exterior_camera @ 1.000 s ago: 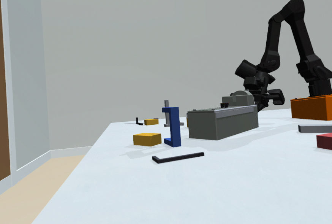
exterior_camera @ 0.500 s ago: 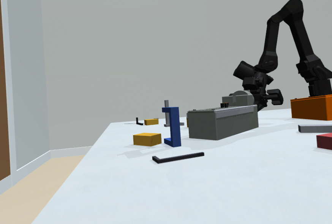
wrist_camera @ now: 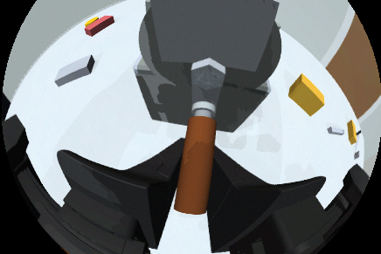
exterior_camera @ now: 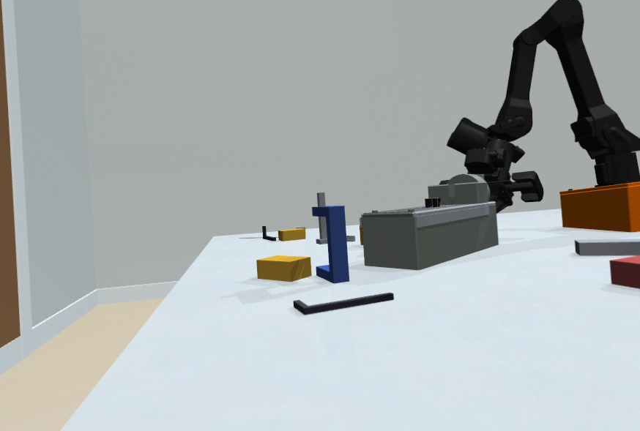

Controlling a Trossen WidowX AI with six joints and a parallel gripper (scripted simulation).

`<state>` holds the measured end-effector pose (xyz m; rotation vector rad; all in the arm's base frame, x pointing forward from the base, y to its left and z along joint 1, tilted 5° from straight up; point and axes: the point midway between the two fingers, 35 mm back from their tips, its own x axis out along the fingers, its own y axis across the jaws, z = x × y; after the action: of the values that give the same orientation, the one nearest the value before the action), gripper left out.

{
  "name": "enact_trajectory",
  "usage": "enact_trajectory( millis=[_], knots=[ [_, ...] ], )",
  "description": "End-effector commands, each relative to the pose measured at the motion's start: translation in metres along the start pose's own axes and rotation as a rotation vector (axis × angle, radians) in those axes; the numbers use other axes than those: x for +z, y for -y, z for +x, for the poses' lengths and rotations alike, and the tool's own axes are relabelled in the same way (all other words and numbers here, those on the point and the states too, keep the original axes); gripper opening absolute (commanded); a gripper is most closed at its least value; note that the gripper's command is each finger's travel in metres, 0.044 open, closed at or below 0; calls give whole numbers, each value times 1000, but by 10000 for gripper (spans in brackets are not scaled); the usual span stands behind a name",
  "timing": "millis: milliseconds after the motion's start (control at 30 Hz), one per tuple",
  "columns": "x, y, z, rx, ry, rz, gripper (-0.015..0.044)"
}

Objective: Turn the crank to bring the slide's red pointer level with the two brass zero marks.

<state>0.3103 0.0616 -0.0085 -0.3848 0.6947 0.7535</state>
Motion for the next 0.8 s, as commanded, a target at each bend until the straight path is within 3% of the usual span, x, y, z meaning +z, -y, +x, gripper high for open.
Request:
enact_trajectory(
  millis=[0, 767],
  knots=[
    [1, 9, -1, -28, -4, -5, 0],
    [2, 12, -2, -28, -4, -6, 0]
  ],
)
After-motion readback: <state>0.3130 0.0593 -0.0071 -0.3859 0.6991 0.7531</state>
